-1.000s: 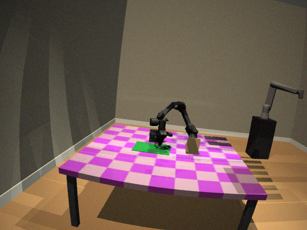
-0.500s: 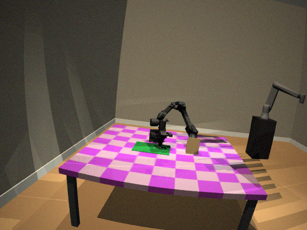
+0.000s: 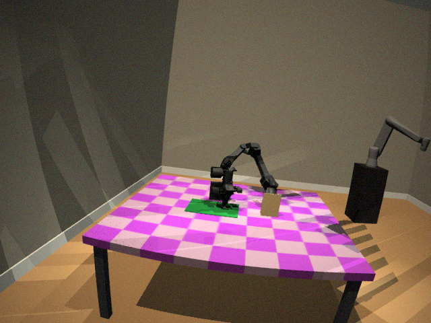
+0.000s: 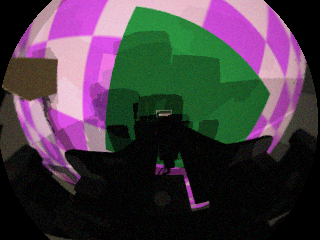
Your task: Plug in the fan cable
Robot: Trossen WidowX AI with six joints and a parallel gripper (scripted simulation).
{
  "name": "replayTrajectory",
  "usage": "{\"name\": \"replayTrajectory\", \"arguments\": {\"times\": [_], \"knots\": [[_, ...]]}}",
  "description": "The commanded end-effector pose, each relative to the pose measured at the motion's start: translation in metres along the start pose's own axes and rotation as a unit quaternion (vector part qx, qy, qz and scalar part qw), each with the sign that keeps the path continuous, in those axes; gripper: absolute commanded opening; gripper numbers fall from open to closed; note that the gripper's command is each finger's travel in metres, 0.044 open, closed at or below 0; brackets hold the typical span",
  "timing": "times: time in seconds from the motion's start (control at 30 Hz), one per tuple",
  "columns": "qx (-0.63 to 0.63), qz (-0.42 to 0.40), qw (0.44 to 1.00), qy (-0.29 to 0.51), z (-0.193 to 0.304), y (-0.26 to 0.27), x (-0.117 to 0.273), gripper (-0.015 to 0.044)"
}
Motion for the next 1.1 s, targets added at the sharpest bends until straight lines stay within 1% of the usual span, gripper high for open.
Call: {"name": "replayTrajectory", "arguments": {"times": [0.0, 0.63, 0.97, 1.07], "knots": [[0.003, -0.001, 1.000, 0.002, 0.000, 0.001, -0.003, 0.0000], [0.003, -0.001, 1.000, 0.002, 0.000, 0.001, -0.016, 0.0000], [0.001, 0.001, 1.000, 0.001, 0.000, 0.000, -0.012, 0.0260], [0.001, 0.001, 1.000, 0.001, 0.000, 0.000, -0.010, 0.0260]]}}
Point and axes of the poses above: the point midway between the two fingers, 35 mm back from their tips, its own x axis back along the fingers, its own y axis across the jaws, z = x × y, the point moved 5 cm from there along x, back along the fingers, and after that the axes turned 10 degrees about x, right-handed, at the moved point
